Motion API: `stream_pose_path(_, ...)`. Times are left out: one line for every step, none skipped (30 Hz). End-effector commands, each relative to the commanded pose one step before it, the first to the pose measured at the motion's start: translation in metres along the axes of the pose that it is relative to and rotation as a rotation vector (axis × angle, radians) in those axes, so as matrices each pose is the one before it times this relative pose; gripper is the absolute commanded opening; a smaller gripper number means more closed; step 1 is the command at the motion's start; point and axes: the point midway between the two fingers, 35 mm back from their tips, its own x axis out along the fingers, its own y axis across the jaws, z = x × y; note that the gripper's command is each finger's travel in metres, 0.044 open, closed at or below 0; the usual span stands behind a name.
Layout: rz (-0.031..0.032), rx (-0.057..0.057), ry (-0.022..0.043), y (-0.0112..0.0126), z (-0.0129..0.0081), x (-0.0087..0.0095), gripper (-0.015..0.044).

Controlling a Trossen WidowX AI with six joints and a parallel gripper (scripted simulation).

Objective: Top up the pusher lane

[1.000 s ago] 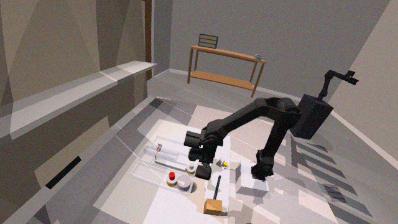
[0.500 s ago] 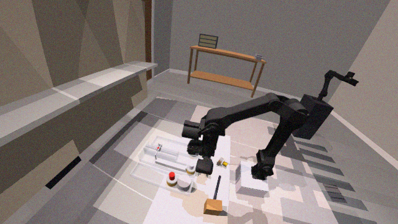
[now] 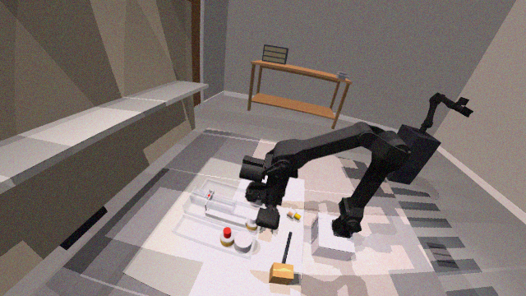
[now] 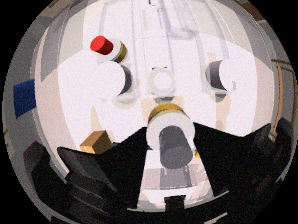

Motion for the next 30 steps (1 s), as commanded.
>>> stream_pose_path(0.0034, 0.0061, 0.01282, 0.00052, -0.00248, 0.02339, 0.0)
stream_pose_path(-0.00025, -0.0005, -0.00036, 0.00001, -0.00029, 0.00415, 0.0)
stream_pose_path(-0.00015, -0.0003, -0.00021, 0.0, -0.00021, 0.00248, 0.0)
stream_pose_path(-0.00005, -0.0001, -0.00007, 0.0, -0.00007, 0.00082, 0.0)
stream_pose_path(0.0, 0.0, 0.0, 0.0, 0.0, 0.0, 0.0)
stream_pose_path(0.0, 0.0, 0.0, 0.0, 0.0, 0.0, 0.0)
stream_pose_path(0.00001, 0.0, 0.0, 0.00001, 0.00006, 0.00099, 0.0)
stream_pose_path(0.00001, 0.0, 0.0, 0.00001, 0.00009, 0.00172, 0.0)
stream_pose_path(0.00002, 0.0, 0.00001, 0.00002, 0.00011, 0.00258, 0.0)
stream_pose_path(0.00002, 0.0, 0.00001, 0.00002, 0.00009, 0.00289, 0.0)
stream_pose_path(0.00002, 0.0, 0.00002, 0.00002, 0.00006, 0.0034, 0.0)
stream_pose_path(0.00003, 0.0, 0.00003, 0.00002, 0.00001, 0.0041, 0.0)
stream_pose_path(0.00003, 0.0, 0.00004, 0.00002, -0.00006, 0.00426, 0.0)
stream_pose_path(0.00002, 0.0, 0.00003, 0.00001, -0.00008, 0.00274, 0.0)
stream_pose_path(0.00001, 0.0, 0.00001, 0.0, -0.00003, 0.00092, 0.0)
stream_pose_path(0.0, 0.0, 0.0, 0.0, 0.0, 0.0, 0.0)
stream_pose_path(0.0, 0.0, 0.0, 0.0, 0.0, 0.0, 0.0)
stream_pose_path(0.0, 0.0, -0.00001, 0.0, 0.00008, 0.0, 0.0)
stream_pose_path(0.0, 0.0, -0.00001, 0.0, 0.00016, 0.0, 0.0)
stream_pose_path(0.0, 0.0, -0.00002, 0.0, 0.00024, 0.0, 0.0)
stream_pose_path(0.0, 0.0, -0.00003, 0.00001, 0.00032, 0.0, 0.0)
stream_pose_path(0.0, 0.0, -0.00003, 0.00001, 0.00039, 0.0, 0.0)
stream_pose_path(0.0, 0.0, -0.00004, 0.00001, 0.00046, 0.0, 0.0)
stream_pose_path(0.0, 0.0, -0.00004, 0.00001, 0.00048, 0.0, 0.0)
stream_pose_path(0.0, 0.0, -0.00004, 0.00001, 0.00049, 0.0, 0.0)
stream_pose_path(0.0, 0.0, -0.00004, 0.00001, 0.00049, 0.0, 0.0)
stream_pose_path(0.0, 0.0, -0.00004, 0.00001, 0.00048, 0.0, 0.0)
stream_pose_path(0.0, 0.0, -0.00004, 0.00001, 0.00048, 0.0, 0.0)
stream_pose_path(0.0, 0.0, -0.00004, 0.00001, 0.00048, 0.0, 0.0)
stream_pose_path(0.0, 0.0, -0.00004, 0.00001, 0.00048, 0.0, 0.0)
